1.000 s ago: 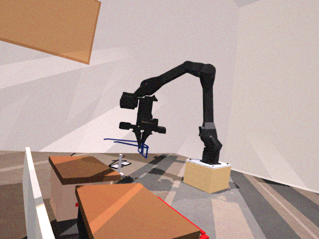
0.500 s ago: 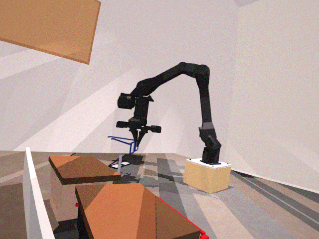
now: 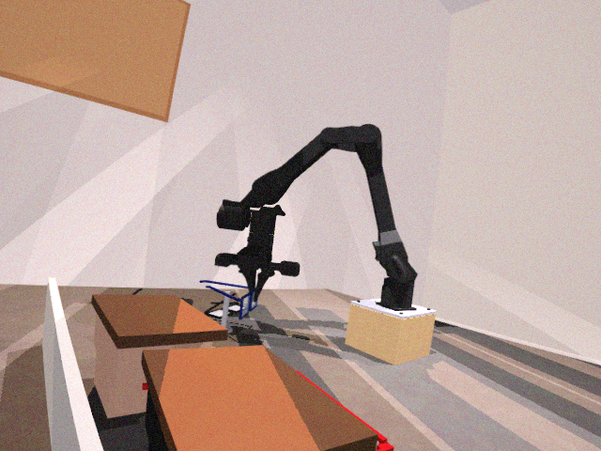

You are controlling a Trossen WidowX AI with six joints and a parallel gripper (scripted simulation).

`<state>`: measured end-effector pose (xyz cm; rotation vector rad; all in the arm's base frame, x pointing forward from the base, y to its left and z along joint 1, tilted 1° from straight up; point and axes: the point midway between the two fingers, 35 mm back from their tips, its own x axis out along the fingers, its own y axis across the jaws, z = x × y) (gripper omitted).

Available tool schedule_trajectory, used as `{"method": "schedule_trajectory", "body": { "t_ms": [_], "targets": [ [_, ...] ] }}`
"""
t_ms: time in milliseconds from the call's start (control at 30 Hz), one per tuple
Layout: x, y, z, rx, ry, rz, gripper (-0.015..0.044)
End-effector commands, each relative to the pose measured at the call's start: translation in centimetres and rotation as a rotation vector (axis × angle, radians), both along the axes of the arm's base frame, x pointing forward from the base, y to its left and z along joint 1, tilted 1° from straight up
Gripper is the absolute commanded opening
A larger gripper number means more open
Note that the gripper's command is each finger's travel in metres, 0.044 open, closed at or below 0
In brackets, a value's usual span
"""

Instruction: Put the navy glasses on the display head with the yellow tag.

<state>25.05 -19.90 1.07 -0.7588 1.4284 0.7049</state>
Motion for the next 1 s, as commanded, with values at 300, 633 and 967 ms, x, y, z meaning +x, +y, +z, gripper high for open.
{"method": "schedule_trajectory", "body": {
  "t_ms": [300, 633, 967],
  "targets": [
    [-0.8, -0.2, -0.2, -0.002, -0.01, -0.003, 0.0],
    [-1.3, -0.3, -0.3, -0.002, -0.01, -0.003, 0.0],
    [-2.2, -0.5, -0.3, -0.002, -0.009, -0.003, 0.0]
  ]
}}
